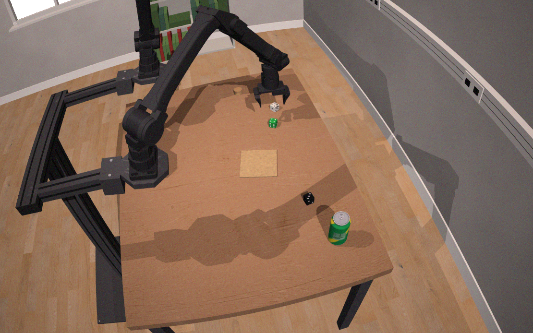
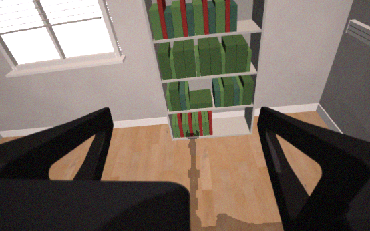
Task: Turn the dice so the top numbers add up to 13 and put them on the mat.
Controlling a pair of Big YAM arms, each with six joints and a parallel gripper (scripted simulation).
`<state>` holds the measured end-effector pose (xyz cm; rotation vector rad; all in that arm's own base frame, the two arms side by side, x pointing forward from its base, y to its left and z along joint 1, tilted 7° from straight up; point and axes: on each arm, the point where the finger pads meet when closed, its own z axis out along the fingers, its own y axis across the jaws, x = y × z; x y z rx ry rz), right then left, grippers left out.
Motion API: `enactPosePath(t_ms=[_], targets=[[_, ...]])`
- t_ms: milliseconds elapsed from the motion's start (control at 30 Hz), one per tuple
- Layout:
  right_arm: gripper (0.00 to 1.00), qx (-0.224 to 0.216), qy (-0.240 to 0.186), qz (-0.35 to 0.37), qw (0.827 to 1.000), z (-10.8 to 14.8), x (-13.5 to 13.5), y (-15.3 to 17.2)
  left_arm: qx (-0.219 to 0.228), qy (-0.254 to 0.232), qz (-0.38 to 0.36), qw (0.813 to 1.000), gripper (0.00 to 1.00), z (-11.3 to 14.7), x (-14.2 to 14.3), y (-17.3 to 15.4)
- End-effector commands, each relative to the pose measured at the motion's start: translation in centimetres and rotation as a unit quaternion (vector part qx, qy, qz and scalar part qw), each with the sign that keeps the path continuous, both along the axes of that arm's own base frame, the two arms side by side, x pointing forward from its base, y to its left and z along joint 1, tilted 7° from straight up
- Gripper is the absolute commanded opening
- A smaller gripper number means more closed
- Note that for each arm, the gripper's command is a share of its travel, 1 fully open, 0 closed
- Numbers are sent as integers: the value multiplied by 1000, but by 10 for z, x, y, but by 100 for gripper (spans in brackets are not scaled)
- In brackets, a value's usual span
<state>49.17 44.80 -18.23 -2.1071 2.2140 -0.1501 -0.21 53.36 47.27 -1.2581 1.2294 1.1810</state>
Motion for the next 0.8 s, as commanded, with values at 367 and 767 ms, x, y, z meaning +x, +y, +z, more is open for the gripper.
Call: enactPosePath(t_ms=[367, 767], targets=[[100, 44, -13, -236, 971, -18, 20, 10, 34, 8, 1, 999, 100, 38, -3, 4], [45, 43, -12, -247, 968, -19, 19, 8, 34, 8, 1, 999, 100, 38, -3, 4]])
